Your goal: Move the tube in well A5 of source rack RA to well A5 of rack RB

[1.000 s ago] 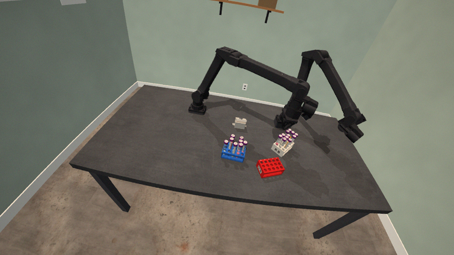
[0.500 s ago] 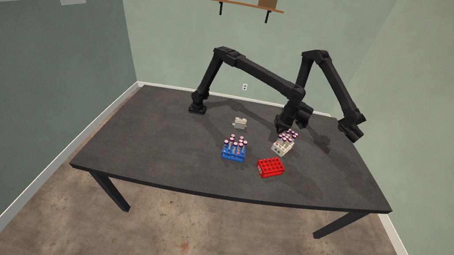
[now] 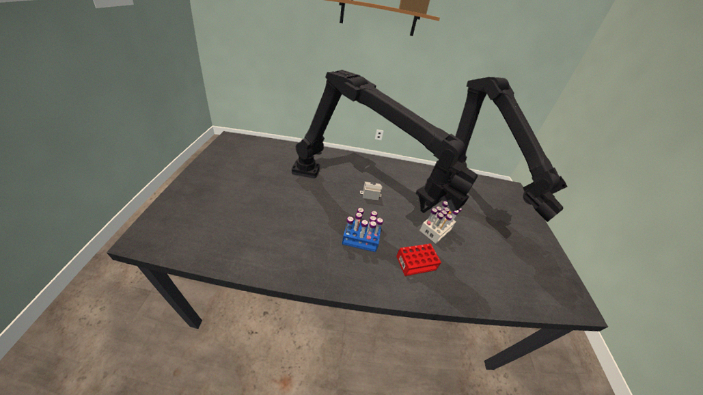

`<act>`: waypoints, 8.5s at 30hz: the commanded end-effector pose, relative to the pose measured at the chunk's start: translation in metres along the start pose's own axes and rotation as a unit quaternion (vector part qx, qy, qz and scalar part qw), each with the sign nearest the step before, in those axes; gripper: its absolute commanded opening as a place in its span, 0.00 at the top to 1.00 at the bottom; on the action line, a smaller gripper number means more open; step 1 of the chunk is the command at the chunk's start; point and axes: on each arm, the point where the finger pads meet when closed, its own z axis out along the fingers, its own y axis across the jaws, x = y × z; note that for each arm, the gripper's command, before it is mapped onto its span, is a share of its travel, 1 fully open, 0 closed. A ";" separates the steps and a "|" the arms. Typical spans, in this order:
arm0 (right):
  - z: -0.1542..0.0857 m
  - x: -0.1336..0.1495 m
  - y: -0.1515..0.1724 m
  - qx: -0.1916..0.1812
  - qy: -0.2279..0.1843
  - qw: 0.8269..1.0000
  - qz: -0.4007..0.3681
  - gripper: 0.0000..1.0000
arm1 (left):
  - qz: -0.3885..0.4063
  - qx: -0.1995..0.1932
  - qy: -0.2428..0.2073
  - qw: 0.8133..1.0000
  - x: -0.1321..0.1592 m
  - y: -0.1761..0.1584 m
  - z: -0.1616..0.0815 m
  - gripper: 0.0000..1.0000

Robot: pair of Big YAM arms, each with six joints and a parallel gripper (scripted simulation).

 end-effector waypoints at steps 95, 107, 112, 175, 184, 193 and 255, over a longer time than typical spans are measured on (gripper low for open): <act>-0.039 -0.008 -0.024 -0.025 -0.044 0.924 0.380 1.00 | -0.015 0.004 -0.002 1.000 -0.012 -0.004 -0.003 0.70; -0.039 -0.008 -0.024 -0.025 -0.044 0.924 0.379 1.00 | -0.015 0.004 -0.002 1.000 -0.012 -0.004 -0.003 0.70; -0.023 0.002 -0.035 -0.017 -0.031 0.926 0.375 1.00 | -0.015 0.004 -0.002 1.000 -0.012 -0.004 -0.003 0.70; -0.019 0.041 -0.100 -0.015 -0.031 0.926 0.375 1.00 | -0.015 0.004 -0.002 1.000 -0.012 -0.004 -0.003 0.70; -0.018 0.059 -0.121 -0.014 -0.031 0.926 0.375 1.00 | -0.015 0.004 -0.002 1.000 -0.012 -0.004 -0.003 0.70; -0.016 0.082 -0.149 -0.013 -0.031 0.926 0.375 1.00 | -0.015 0.004 -0.002 1.000 -0.012 -0.004 -0.003 0.70; -0.021 0.138 -0.083 -0.014 -0.029 0.927 0.375 1.00 | -0.015 0.004 -0.002 1.000 -0.012 -0.004 -0.003 0.70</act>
